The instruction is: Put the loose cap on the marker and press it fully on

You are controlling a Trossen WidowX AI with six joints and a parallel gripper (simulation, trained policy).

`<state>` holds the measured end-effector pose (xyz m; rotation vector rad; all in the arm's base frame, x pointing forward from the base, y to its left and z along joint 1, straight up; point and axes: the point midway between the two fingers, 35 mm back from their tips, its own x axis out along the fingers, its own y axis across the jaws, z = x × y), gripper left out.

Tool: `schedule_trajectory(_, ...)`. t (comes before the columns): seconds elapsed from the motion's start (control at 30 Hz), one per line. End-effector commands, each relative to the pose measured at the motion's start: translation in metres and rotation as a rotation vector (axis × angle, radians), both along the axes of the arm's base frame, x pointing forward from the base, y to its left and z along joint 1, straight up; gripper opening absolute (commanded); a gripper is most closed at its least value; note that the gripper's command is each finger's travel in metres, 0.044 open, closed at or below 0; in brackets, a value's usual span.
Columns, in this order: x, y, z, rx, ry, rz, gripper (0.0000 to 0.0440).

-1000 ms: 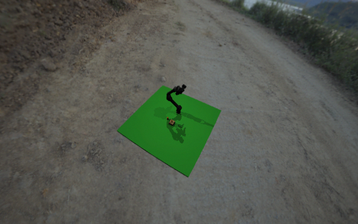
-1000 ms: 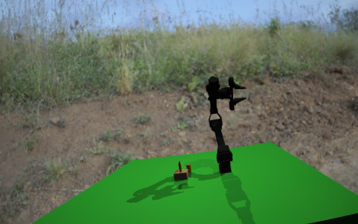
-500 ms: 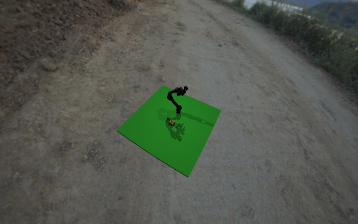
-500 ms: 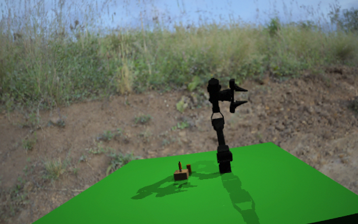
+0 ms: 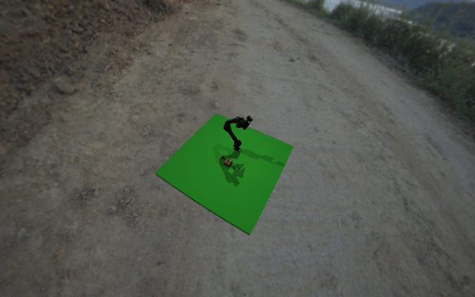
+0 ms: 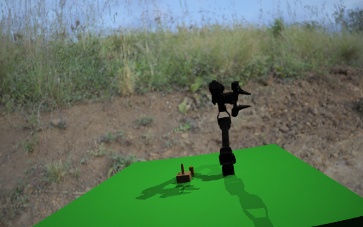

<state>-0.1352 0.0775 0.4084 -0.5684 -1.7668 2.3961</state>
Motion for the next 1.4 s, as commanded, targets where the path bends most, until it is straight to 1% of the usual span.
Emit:
schedule_trajectory(0.0, 0.004, 0.009, -0.006, 0.001, -0.021, -0.028, 0.0306)
schedule_trajectory(0.67, 0.033, 0.056, -0.026, 0.047, -0.136, -0.191, 0.0307)
schedule_trajectory(1.37, 0.076, 0.093, -0.046, 0.072, -0.265, -0.344, 0.0311)
